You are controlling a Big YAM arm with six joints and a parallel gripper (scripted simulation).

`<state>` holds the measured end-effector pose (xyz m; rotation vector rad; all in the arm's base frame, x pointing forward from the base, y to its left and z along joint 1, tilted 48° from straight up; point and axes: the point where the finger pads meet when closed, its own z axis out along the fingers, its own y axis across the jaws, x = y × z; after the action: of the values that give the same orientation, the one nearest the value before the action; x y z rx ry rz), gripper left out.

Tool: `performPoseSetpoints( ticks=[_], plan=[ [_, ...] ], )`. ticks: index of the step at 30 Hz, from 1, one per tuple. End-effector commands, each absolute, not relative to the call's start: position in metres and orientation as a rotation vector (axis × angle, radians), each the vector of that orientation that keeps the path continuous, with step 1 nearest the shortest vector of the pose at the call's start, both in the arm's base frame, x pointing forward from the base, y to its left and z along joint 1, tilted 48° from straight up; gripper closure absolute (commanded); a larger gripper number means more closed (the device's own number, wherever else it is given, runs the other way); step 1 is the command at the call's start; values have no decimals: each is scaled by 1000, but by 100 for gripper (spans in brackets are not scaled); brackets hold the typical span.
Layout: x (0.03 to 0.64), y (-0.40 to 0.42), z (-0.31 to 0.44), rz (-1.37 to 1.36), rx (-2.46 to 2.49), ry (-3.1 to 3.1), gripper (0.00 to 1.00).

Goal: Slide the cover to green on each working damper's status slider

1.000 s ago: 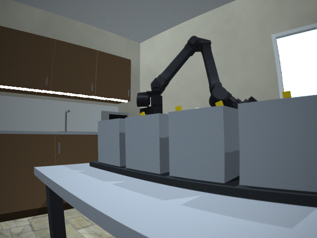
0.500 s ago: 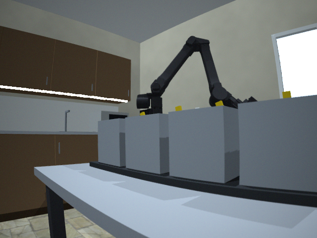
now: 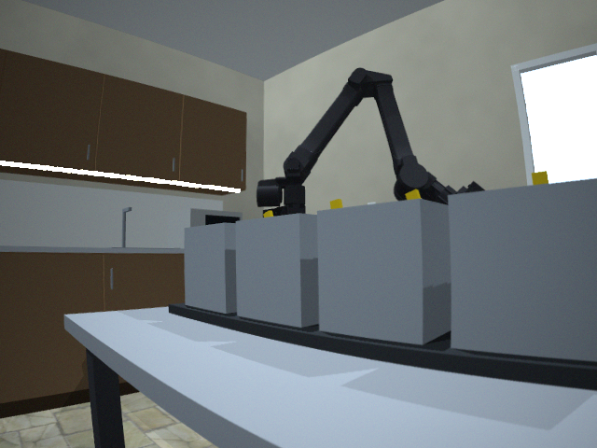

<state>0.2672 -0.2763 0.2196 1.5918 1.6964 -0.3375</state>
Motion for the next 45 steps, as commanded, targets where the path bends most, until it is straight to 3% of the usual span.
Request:
performPoseSetpoints(
  ticks=[1, 45],
  plan=[
    [265, -281, 212, -349, 1597, 1710, 100],
    [268, -283, 219, -347, 1590, 1700, 100]
  ],
)
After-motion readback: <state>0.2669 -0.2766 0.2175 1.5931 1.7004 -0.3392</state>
